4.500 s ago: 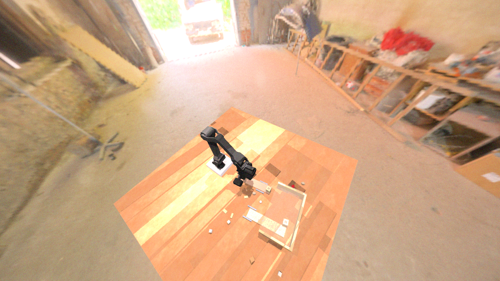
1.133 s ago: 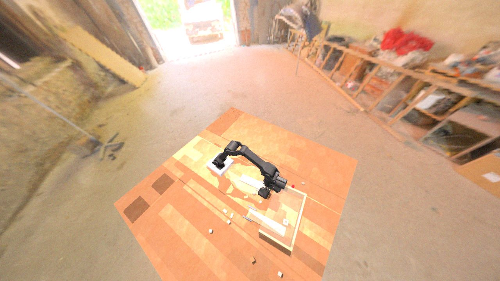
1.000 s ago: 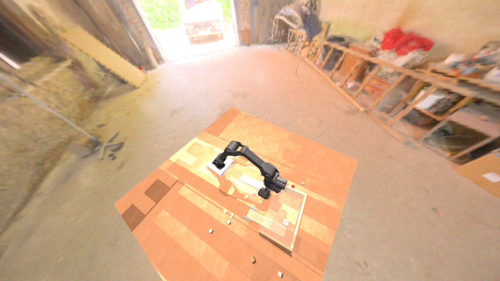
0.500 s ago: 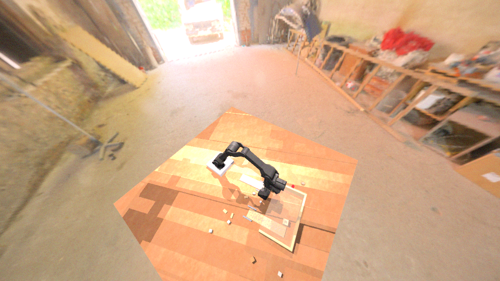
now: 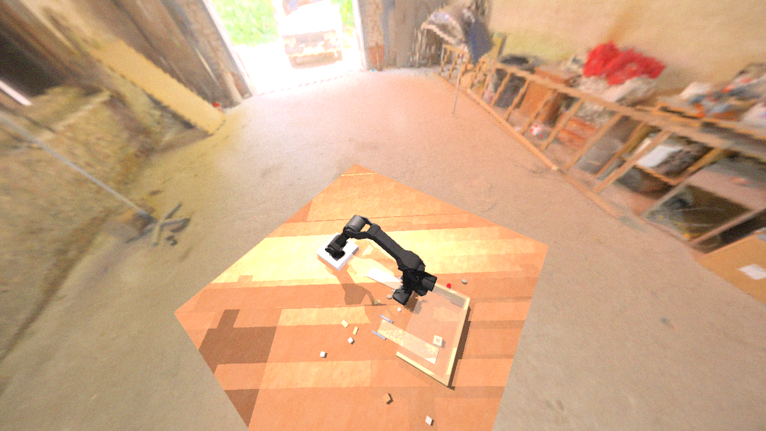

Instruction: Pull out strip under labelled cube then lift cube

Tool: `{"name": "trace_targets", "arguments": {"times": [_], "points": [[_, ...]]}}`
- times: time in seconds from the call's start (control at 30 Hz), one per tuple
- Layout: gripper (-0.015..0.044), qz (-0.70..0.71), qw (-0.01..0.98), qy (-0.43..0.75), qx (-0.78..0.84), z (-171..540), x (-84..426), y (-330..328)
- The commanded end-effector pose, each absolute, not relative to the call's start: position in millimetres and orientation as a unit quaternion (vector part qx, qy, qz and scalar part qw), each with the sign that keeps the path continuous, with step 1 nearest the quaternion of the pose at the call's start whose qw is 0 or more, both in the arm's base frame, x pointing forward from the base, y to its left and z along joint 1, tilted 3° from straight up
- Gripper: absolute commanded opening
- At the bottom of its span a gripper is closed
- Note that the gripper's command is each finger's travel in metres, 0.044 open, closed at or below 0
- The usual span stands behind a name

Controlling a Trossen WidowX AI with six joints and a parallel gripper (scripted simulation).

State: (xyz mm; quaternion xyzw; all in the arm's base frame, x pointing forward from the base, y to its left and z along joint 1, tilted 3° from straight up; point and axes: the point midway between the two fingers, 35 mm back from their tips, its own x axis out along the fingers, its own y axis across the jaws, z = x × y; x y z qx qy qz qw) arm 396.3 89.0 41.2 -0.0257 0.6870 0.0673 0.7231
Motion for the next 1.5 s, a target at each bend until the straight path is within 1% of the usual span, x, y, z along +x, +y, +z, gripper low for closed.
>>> {"name": "trace_targets", "arguments": {"times": [0.0, 0.33, 0.47, 0.9, 1.03, 1.23, 1.47], "points": [[0.0000, 0.068, 0.726, 0.684, -0.025, 55.2, 383.2, 85.4], [0.0000, 0.066, 0.725, 0.685, -0.025, 74.6, 346.7, 75.9], [0.0000, 0.066, 0.725, 0.685, -0.025, 74.9, 343.7, 75.2], [0.0000, 0.066, 0.723, 0.687, -0.025, 71.1, 297.7, 64.7], [0.0000, 0.066, 0.723, 0.687, -0.025, 74.6, 295.4, 64.0], [0.0000, 0.066, 0.723, 0.687, -0.025, 105.7, 293.8, 62.0], [0.0000, 0.066, 0.723, 0.687, -0.025, 106.7, 293.7, 62.0]]}}
